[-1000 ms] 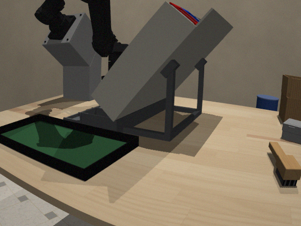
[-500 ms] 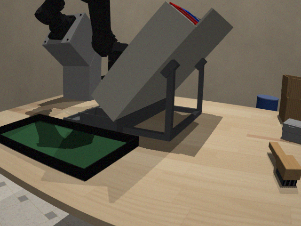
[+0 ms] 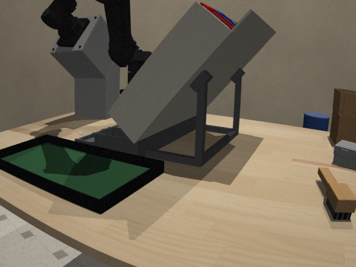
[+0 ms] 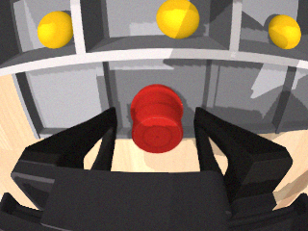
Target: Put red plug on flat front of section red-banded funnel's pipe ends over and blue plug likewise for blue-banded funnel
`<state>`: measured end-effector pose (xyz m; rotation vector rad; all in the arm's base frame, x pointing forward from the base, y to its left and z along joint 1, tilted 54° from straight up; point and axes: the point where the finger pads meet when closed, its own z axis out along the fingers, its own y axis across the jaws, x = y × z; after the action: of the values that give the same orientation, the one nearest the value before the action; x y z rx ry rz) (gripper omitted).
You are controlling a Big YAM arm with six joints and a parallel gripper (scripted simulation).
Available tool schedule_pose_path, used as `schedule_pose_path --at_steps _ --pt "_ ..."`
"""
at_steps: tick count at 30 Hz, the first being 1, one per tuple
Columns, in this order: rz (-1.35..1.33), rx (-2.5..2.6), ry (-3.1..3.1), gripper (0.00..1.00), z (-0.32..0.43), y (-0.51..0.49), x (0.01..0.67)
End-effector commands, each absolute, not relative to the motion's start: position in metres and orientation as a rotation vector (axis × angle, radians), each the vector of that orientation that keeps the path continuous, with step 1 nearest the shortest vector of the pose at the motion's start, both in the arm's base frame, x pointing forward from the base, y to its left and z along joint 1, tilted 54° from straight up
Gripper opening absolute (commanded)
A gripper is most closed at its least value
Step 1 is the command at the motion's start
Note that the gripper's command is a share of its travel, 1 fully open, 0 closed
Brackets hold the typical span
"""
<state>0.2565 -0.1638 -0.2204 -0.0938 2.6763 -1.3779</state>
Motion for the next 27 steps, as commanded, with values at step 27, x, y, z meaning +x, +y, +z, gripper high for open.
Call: schedule_pose_path --at_steps 27 --pt "-1.375 -0.098 2.675 0.59 -0.142 -0.061 0.242"
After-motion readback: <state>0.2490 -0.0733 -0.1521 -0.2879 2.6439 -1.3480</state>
